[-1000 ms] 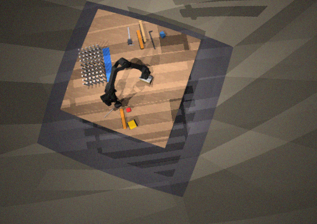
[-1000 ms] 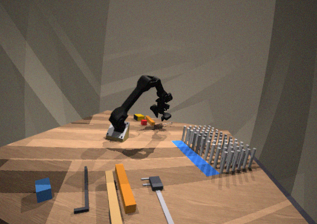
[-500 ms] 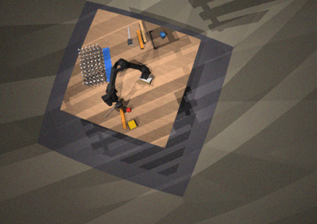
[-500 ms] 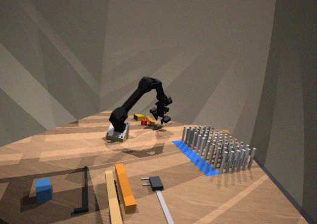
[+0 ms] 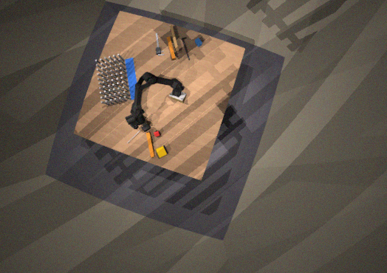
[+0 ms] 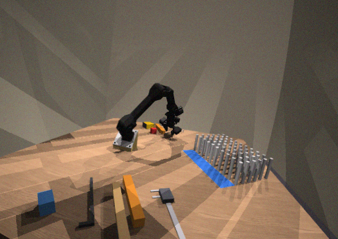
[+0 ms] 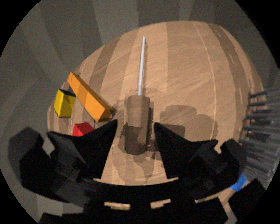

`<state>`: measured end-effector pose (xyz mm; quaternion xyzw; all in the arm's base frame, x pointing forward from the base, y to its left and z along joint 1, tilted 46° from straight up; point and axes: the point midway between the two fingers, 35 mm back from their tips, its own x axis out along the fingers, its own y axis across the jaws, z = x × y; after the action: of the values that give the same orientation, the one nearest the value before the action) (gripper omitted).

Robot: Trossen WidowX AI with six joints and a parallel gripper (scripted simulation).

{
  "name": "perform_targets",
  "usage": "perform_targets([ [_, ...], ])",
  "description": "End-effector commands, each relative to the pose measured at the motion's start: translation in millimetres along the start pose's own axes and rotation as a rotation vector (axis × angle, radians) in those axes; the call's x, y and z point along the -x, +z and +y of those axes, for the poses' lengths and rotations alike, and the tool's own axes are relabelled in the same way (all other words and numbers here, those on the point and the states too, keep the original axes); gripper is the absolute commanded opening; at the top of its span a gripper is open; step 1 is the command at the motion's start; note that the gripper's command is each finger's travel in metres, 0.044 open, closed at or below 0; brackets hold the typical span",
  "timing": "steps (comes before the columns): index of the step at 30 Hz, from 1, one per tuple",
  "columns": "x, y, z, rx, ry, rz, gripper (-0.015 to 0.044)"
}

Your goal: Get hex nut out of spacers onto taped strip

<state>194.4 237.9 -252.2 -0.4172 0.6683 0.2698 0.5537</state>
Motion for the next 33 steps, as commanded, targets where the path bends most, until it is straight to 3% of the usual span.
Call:
perform_targets([
  [1,-8,-6,-2,0.005,-0.004,0.011,0.028],
  [4,-10,-7,-2,0.005,-0.004,0.01,0.028],
  [7,-10,-7,-2,0.005,-0.004,0.01,0.0201],
  [15,-10,-7,-2,0.005,-0.004,0.01,0.0148],
  [21,13,11,4,0.004,-0.002,0.008,0.0],
  [33,84,49,28,0.003,0.003,0.006,0.0],
])
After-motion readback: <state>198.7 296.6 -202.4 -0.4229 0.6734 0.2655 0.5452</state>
